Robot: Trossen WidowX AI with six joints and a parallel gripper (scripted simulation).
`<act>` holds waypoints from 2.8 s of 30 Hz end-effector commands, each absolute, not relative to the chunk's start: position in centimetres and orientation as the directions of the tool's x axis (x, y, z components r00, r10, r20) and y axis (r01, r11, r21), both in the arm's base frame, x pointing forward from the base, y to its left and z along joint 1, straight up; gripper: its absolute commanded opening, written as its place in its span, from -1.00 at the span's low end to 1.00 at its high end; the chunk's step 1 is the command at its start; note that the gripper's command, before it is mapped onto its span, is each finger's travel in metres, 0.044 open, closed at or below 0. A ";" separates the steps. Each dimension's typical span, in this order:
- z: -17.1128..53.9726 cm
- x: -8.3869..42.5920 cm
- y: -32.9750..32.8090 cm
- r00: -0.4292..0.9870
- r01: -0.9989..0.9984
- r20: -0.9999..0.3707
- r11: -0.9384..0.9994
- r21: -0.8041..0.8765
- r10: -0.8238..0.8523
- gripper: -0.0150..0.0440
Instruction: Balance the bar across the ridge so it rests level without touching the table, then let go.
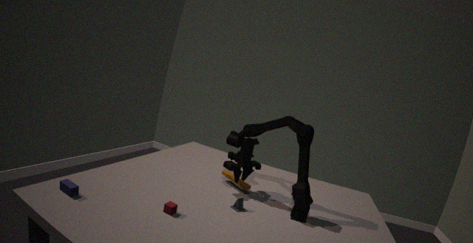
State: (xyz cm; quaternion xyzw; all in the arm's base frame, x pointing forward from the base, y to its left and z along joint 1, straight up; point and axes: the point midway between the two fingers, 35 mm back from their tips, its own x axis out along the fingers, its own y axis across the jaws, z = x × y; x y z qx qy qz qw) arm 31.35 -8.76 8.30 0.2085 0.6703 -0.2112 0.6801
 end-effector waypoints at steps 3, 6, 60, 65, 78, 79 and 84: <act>10.1 31.5 -8.8 0.025 0.568 -1.000 0.823 0.007 -0.009 -0.49; 10.9 31.5 -8.8 0.025 0.568 -1.000 0.823 0.007 -0.009 -0.49; 15.1 27.0 5.2 0.021 0.487 -1.000 0.873 0.014 0.004 -0.49; 15.1 25.9 6.8 0.021 0.474 -1.000 0.880 0.015 0.005 -0.49; 14.9 22.6 10.5 0.018 0.440 -1.000 0.898 0.015 0.008 -0.49; 14.9 22.4 10.6 0.018 0.439 -1.000 0.898 0.015 0.008 -0.49; 14.5 22.4 10.6 0.018 0.439 -1.000 0.898 0.015 0.008 -0.49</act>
